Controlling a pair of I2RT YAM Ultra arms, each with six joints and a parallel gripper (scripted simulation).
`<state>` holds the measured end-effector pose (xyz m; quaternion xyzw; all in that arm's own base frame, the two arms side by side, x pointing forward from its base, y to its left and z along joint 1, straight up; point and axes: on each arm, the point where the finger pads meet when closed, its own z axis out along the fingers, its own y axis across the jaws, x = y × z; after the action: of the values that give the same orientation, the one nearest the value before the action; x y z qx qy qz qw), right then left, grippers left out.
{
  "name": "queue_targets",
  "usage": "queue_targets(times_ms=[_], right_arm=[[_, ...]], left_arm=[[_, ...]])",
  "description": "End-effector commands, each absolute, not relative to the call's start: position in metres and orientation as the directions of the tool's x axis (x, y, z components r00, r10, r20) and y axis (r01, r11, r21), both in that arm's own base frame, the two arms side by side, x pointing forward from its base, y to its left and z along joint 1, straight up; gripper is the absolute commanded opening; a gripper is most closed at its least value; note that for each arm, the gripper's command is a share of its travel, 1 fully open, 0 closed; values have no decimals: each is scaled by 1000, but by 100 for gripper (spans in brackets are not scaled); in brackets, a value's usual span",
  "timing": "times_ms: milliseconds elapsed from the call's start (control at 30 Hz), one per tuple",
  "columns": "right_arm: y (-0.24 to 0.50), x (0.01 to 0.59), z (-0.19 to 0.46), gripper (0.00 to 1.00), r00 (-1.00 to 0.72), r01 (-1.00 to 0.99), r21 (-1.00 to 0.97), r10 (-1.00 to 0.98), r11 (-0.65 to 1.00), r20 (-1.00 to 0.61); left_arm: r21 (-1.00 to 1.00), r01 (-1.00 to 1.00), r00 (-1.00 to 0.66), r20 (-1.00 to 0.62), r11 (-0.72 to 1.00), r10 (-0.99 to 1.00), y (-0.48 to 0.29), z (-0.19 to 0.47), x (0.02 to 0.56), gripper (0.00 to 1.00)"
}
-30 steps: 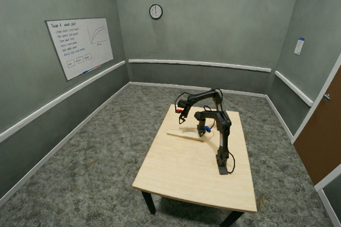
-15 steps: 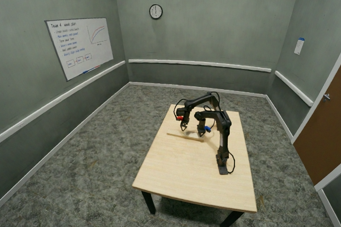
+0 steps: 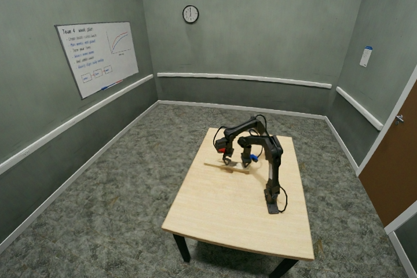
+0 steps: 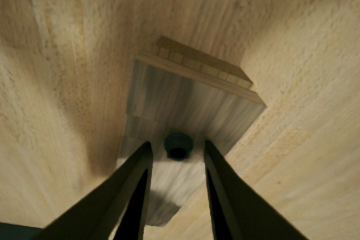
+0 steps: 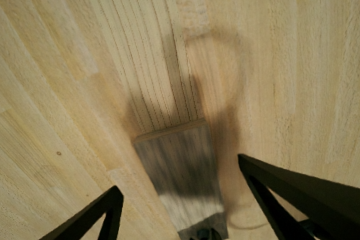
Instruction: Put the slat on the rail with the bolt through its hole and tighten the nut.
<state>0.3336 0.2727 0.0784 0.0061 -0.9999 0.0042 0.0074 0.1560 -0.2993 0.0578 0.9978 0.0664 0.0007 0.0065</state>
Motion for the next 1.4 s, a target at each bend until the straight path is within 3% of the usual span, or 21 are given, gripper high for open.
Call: queue_targets(times_ms=[0, 1367], right_arm=[[272, 337, 96, 100, -1000, 7, 8, 7, 1000, -9], [274, 339, 82, 100, -1000, 0, 9, 0, 1000, -11]], left_arm=[[24, 132, 991, 4, -991, 133, -301, 61, 157, 34], [24, 132, 991, 4, -991, 133, -301, 61, 157, 34]])
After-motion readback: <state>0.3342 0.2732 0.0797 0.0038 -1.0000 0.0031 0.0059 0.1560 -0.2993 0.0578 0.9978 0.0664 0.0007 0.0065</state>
